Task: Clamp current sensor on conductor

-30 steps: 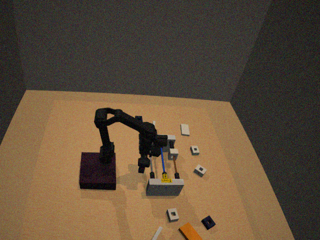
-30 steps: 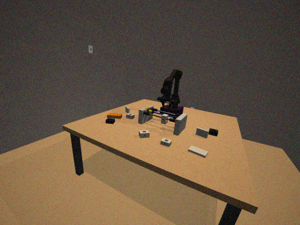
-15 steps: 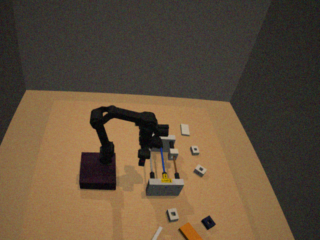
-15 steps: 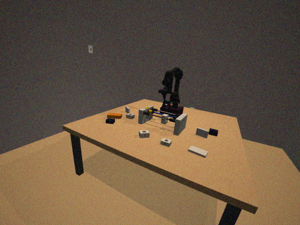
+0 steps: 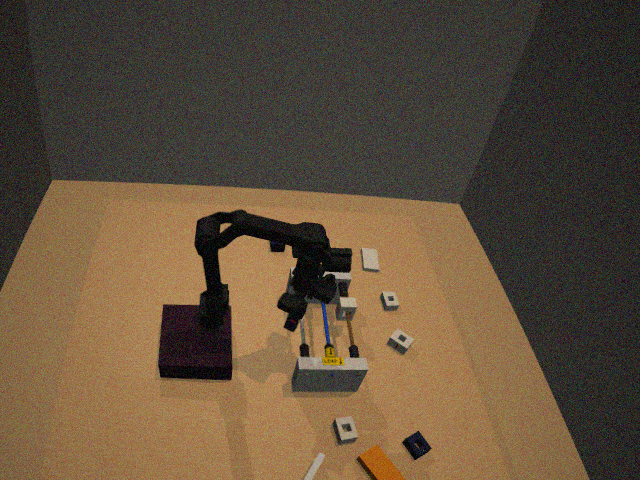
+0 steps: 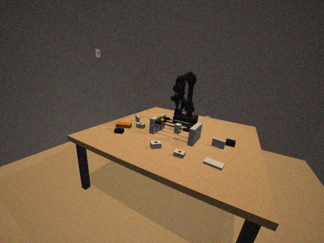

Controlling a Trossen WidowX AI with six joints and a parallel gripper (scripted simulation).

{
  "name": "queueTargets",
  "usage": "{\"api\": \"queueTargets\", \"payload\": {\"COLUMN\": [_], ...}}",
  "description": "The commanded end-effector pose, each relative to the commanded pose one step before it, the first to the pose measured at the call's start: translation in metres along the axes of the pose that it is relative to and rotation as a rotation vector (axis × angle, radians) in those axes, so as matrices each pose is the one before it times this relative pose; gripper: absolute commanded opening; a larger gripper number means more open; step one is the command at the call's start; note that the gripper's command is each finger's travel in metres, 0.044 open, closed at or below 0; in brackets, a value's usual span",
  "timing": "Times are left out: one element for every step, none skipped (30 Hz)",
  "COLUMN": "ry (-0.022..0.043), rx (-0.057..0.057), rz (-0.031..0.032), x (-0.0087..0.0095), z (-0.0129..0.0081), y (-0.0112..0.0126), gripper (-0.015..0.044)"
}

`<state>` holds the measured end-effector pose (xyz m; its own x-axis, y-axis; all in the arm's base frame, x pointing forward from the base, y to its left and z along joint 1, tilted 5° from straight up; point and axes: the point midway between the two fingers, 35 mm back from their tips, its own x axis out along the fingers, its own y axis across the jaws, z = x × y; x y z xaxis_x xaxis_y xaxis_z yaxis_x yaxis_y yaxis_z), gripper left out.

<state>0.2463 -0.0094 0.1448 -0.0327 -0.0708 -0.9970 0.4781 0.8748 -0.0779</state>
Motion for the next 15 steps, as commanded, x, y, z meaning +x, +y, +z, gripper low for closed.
{"api": "queueTargets", "payload": {"ry": [-0.00946, -0.00021, -0.00020, -0.00020, -0.00019, -0.00018, -0.00018, -0.00017, -0.00017, -0.00016, -0.00015, -0.00014, -0.00014, -0.00013, -0.00012], "rx": [0.1292, 0.0349, 0.0349, 0.0349, 0.0349, 0.0349, 0.0349, 0.0349, 0.0349, 0.0349, 0.0349, 0.0349, 0.0349, 0.0349, 0.0349], "rz": [0.01099, 0.00015, 0.00016, 0.00016, 0.00017, 0.00018, 0.00018, 0.00019, 0.00019, 0.00020, 0.00020, 0.00021, 0.00021, 0.00022, 0.00022], "x": [-0.00336, -0.00001, 0.00002, 0.00006, 0.00010, 0.00014, 0.00017, 0.00021, 0.00025, 0.00029, 0.00033, 0.00036, 0.00040, 0.00044, 0.00048], "z": [0.01240, 0.00260, 0.00254, 0.00247, 0.00240, 0.00232, 0.00225, 0.00217, 0.00208, 0.00199, 0.00191, 0.00181, 0.00172, 0.00162, 0.00153], "y": [0.00700, 0.00182, 0.00191, 0.00200, 0.00208, 0.00217, 0.00225, 0.00232, 0.00240, 0.00247, 0.00253, 0.00260, 0.00266, 0.00271, 0.00276], "gripper": [0.0000, 0.0000, 0.0000, 0.0000, 0.0000, 0.0000, 0.0000, 0.0000, 0.0000, 0.0000, 0.0000, 0.0000, 0.0000, 0.0000, 0.0000]}}
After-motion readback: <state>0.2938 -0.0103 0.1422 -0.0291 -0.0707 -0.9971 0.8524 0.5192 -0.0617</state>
